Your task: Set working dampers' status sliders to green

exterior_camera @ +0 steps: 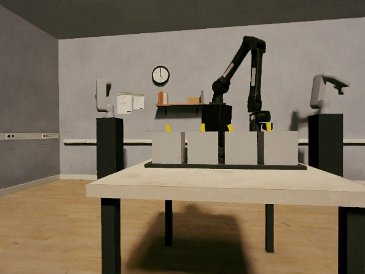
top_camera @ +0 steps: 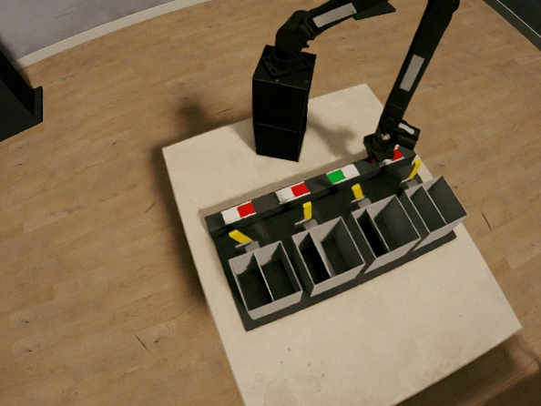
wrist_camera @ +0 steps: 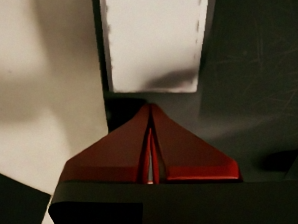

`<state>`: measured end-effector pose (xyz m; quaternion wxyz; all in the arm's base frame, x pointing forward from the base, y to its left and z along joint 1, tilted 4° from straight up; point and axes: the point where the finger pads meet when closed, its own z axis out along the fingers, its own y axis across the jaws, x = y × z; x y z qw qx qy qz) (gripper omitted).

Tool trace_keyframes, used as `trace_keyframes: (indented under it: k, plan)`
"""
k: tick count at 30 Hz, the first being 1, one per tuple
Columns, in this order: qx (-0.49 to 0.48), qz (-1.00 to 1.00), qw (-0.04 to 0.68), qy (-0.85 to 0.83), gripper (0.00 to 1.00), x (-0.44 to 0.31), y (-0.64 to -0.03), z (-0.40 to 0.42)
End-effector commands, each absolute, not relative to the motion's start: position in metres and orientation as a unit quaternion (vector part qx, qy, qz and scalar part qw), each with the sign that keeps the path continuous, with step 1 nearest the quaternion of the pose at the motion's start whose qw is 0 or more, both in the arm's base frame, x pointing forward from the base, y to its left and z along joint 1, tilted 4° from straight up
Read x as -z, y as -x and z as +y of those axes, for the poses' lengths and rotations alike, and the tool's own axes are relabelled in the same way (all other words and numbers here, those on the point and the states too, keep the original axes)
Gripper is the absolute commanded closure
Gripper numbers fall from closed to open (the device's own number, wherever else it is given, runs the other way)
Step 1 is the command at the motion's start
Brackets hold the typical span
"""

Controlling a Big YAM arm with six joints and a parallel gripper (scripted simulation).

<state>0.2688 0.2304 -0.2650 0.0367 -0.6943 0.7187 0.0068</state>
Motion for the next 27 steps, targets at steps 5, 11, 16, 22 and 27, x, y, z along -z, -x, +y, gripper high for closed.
trace_keyframes:
  k: [5,11,16,22,27]
  plan:
    - [-0.005,0.718,0.042,0.694,1.00,0.2660,-0.2703,0.2360]
    - [-0.005,0.718,0.041,0.694,1.00,0.2661,-0.2694,0.2352]
    - [-0.005,0.718,0.041,0.694,1.00,0.2661,-0.2694,0.2352]
    - [-0.005,0.718,0.041,0.694,1.00,0.2661,-0.2693,0.2354]
    - [-0.005,0.719,0.041,0.694,1.00,0.2660,-0.2695,0.2354]
